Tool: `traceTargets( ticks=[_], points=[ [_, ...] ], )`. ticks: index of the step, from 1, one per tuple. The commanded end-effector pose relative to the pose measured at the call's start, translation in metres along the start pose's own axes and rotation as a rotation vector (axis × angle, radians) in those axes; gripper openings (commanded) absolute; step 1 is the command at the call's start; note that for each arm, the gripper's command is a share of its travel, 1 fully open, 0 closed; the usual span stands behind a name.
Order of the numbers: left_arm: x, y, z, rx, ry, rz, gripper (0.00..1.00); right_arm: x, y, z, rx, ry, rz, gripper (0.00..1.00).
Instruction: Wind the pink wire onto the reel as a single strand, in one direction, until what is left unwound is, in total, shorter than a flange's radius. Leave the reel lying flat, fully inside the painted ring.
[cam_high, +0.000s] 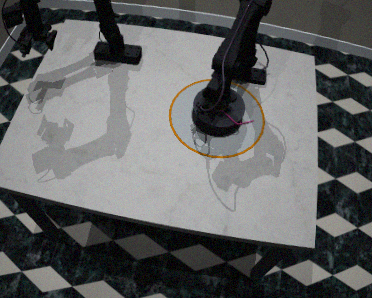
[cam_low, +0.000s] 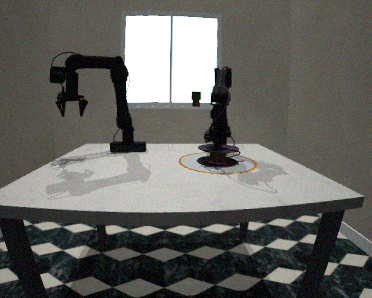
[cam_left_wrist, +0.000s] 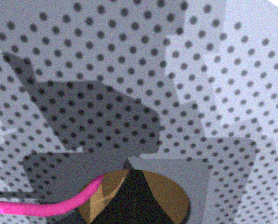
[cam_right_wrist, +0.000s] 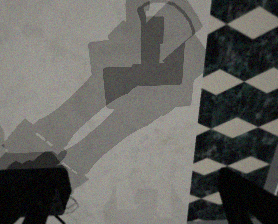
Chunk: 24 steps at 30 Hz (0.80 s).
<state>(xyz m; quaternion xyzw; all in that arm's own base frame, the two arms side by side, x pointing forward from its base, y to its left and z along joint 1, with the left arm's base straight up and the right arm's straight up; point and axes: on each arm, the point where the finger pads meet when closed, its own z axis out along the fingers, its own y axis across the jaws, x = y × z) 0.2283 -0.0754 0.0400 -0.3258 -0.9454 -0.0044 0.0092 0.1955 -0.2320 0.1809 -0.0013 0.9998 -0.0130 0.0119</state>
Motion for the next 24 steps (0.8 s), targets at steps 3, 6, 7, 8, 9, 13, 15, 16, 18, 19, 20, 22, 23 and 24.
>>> traceTargets(
  ticks=[3, 6, 7, 8, 9, 13, 15, 16, 18, 19, 20, 22, 23, 24],
  points=[
    [-0.0043, 0.0, -0.0057, 0.002, -0.02, 0.0, 0.0, -0.0042, -0.0007, -0.0156, 0.038, -0.031, -0.001, 1.0],
    [-0.0043, 0.0, -0.0057, 0.003, -0.02, -0.027, 0.0, -0.0042, -0.0007, -0.0156, 0.038, -0.031, -0.001, 1.0],
    [-0.0043, 0.0, -0.0057, 0.003, -0.02, -0.05, 0.0, -0.0042, -0.0007, -0.0156, 0.038, -0.031, -0.001, 1.0],
    [-0.0043, 0.0, -0.0057, 0.003, -0.02, -0.082, 0.0, -0.0042, -0.0007, -0.0156, 0.038, -0.031, -0.001, 1.0],
    [-0.0043, 0.0, -0.0057, 0.004, -0.02, -0.124, 0.0, -0.0042, -0.0007, -0.0156, 0.038, -0.031, -0.001, 1.0],
    [-0.0043, 0.0, -0.0057, 0.005, -0.02, -0.234, 0.0, -0.0042, -0.0007, -0.0156, 0.038, -0.031, -0.001, 1.0],
    [-0.0043, 0.0, -0.0057, 0.006, -0.02, -0.377, 0.0, -0.0042, -0.0007, -0.0156, 0.038, -0.031, -0.001, 1.0],
    [-0.0043, 0.0, -0.0057, 0.007, -0.019, -0.459, 0.0, -0.0042, -0.0007, -0.0156, 0.038, -0.031, -0.001, 1.0],
    [-0.0043, 0.0, -0.0057, 0.009, -0.019, -0.637, 0.0, -0.0042, -0.0007, -0.0156, 0.038, -0.031, -0.001, 1.0],
    [-0.0043, 0.0, -0.0057, 0.01, -0.018, -0.691, 0.0, -0.0042, -0.0007, -0.0156, 0.038, -0.031, -0.001, 1.0],
    [-0.0043, 0.0, -0.0057, 0.011, -0.018, -0.748, 0.0, -0.0042, -0.0007, -0.0156, 0.038, -0.031, -0.001, 1.0],
    [-0.0043, 0.0, -0.0057, 0.014, -0.017, -0.863, 0.0, -0.0042, -0.0007, -0.0156, 0.038, -0.031, -0.001, 1.0],
    [-0.0043, 0.0, -0.0057, 0.015, -0.016, -0.92, 0.0, -0.0042, -0.0007, -0.0156, 0.038, -0.031, -0.001, 1.0],
    [-0.0043, 0.0, -0.0057, 0.017, -0.016, -0.978, 0.0, -0.0042, -0.0007, -0.0156, 0.038, -0.031, -0.001, 1.0]
  ],
)
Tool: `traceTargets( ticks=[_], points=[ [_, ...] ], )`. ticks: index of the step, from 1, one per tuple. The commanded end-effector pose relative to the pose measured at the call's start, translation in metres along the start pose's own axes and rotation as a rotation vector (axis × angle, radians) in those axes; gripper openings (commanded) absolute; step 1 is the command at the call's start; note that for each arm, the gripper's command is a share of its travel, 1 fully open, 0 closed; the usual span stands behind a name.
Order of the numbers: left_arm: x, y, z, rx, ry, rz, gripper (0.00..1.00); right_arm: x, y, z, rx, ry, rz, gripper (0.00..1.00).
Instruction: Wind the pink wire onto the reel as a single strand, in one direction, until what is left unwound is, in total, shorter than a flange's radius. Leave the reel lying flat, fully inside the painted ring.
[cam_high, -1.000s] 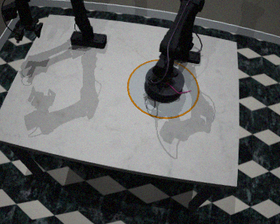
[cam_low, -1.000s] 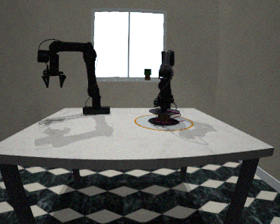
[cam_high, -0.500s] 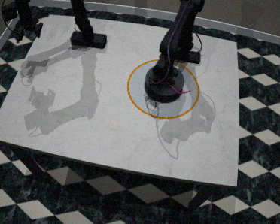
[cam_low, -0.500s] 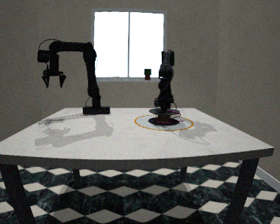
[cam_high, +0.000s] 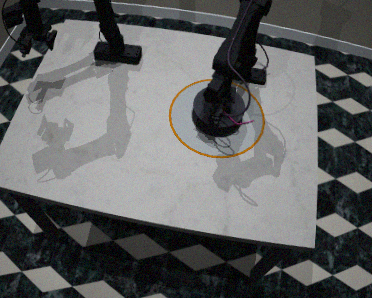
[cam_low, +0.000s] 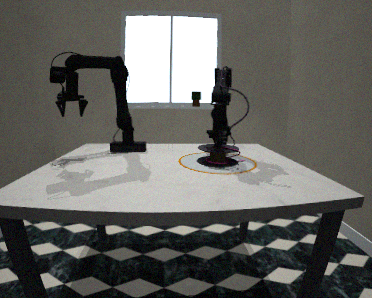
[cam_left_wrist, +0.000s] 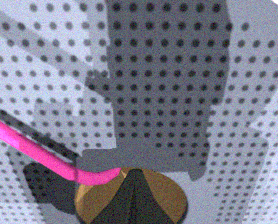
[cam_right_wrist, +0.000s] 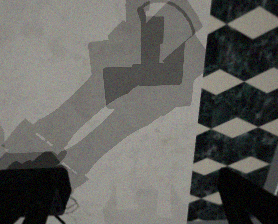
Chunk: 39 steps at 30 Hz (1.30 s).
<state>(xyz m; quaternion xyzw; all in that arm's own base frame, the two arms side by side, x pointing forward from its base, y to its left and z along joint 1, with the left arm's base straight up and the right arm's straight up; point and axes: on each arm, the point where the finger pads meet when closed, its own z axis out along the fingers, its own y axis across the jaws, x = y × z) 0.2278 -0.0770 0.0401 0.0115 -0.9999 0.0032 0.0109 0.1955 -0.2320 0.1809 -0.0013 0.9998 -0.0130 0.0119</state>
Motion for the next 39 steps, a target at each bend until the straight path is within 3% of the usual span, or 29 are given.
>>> traceTargets(
  ticks=[1, 4, 6, 7, 11, 30, 38, 39],
  points=[
    [-0.0039, -0.0012, -0.0057, 0.002, -0.019, -0.349, 0.0, -0.0042, -0.0007, -0.0156, 0.038, -0.031, -0.001, 1.0],
    [-0.0039, -0.0012, -0.0057, 0.006, -0.018, -0.519, 0.0, -0.0042, -0.0007, -0.0156, 0.038, -0.031, -0.001, 1.0],
    [-0.0039, -0.0012, -0.0057, 0.006, -0.018, -0.519, 0.0, -0.0042, -0.0007, -0.0156, 0.038, -0.031, -0.001, 1.0],
    [-0.0039, -0.0012, -0.0057, 0.006, -0.019, -0.662, 0.0, -0.0042, -0.0007, -0.0156, 0.038, -0.031, -0.001, 1.0],
    [-0.0039, -0.0012, -0.0057, 0.004, -0.023, -0.863, 0.0, -0.0042, -0.0007, -0.0156, 0.038, -0.031, -0.001, 1.0],
    [-0.0091, 0.0035, -0.0126, 0.004, -0.023, -0.867, 0.0, -0.0042, -0.0007, -0.0156, 0.038, -0.031, -0.001, 1.0],
    [-0.0091, 0.0035, -0.0126, 0.004, -0.023, -0.867, 0.28, -0.0042, -0.0007, -0.0156, 0.038, -0.031, -0.001, 1.0],
    [-0.0091, 0.0035, -0.0126, 0.004, -0.023, -0.867, 0.28, -0.0042, -0.0007, -0.0156, 0.038, -0.031, -0.001, 1.0]
  ],
)
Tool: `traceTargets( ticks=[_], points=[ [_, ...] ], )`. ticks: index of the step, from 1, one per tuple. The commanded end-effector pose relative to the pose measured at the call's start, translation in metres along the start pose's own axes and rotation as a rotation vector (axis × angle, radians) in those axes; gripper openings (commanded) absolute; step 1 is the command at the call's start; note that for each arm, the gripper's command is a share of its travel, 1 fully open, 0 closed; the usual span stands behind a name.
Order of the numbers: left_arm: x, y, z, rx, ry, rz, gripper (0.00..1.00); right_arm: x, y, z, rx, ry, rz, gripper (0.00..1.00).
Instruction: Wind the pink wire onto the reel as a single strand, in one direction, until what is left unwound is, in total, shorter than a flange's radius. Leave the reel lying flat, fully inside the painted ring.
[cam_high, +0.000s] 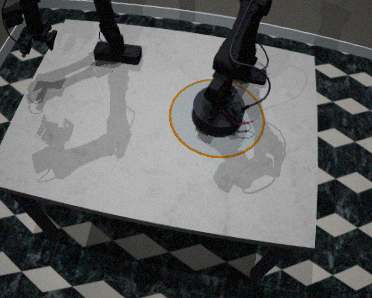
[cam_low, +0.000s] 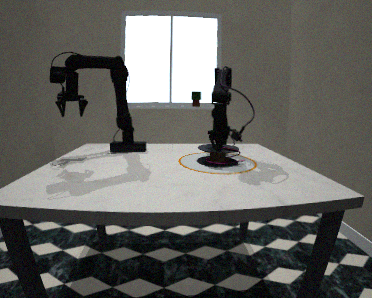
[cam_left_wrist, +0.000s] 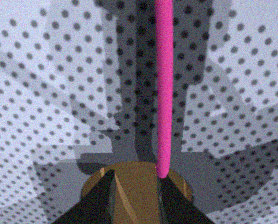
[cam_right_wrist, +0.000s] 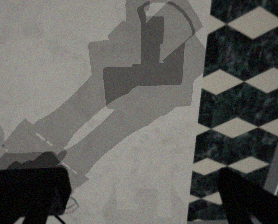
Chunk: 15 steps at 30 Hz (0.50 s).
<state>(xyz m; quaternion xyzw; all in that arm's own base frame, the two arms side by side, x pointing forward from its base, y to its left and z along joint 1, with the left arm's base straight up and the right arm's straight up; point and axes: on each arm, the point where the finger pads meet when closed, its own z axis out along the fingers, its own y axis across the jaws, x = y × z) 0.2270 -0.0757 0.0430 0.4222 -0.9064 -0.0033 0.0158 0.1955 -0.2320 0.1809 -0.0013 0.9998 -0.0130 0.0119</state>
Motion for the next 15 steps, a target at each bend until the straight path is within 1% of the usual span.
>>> traceTargets(
  ticks=[1, 8, 12, 15],
  points=[
    [-0.0082, -0.0058, -0.0098, 0.02, -0.026, -0.018, 0.28, -0.0042, -0.0007, -0.0156, 0.038, -0.031, -0.001, 1.0],
    [-0.0082, -0.0058, -0.0098, 0.02, -0.026, -0.018, 0.52, -0.0042, -0.0007, -0.0156, 0.038, -0.031, -0.001, 1.0],
    [-0.0082, -0.0058, -0.0098, 0.019, -0.026, -0.005, 0.52, -0.0042, -0.0007, -0.0156, 0.038, -0.031, -0.001, 1.0],
    [-0.0082, -0.0058, -0.0098, 0.019, -0.026, 0.042, 0.52, -0.0042, -0.0007, -0.0156, 0.038, -0.031, -0.001, 1.0]
  ],
)
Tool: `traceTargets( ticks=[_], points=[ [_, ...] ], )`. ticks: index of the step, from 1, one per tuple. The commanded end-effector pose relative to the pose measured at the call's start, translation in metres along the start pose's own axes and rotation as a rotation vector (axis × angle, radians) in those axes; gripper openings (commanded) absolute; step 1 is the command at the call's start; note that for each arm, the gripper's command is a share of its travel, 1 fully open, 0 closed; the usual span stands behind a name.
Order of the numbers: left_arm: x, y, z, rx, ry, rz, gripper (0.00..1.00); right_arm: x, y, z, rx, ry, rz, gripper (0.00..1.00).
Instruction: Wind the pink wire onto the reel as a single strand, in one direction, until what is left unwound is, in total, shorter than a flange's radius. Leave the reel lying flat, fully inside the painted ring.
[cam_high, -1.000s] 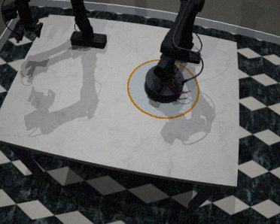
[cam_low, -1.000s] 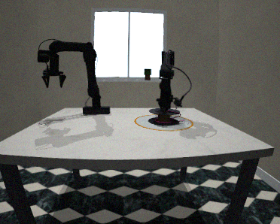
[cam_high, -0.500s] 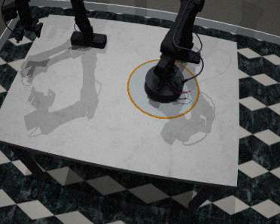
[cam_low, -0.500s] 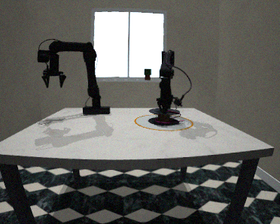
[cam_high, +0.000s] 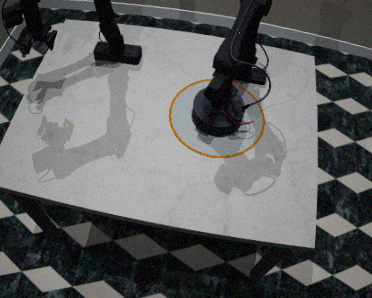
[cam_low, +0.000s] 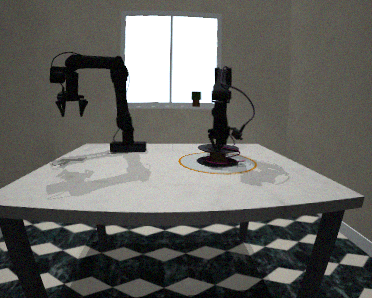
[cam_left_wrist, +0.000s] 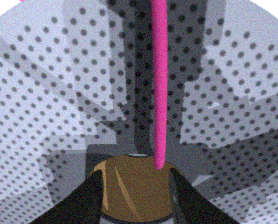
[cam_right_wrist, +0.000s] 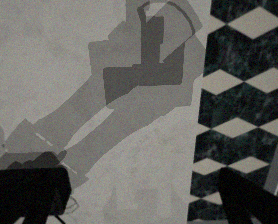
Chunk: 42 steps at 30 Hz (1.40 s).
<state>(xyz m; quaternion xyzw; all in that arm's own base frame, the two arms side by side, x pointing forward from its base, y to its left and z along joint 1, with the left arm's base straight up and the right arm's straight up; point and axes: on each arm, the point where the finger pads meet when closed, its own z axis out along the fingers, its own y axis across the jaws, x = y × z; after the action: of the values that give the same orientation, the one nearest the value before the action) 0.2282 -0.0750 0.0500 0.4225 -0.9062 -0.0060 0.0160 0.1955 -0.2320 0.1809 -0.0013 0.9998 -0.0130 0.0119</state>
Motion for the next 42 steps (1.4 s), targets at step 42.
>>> traceTargets(
  ticks=[42],
  points=[
    [-0.0071, -0.0055, -0.0028, -0.028, -0.037, 2.062, 0.52, -0.0042, -0.0007, -0.0156, 0.038, -0.031, -0.001, 1.0]
  ],
)
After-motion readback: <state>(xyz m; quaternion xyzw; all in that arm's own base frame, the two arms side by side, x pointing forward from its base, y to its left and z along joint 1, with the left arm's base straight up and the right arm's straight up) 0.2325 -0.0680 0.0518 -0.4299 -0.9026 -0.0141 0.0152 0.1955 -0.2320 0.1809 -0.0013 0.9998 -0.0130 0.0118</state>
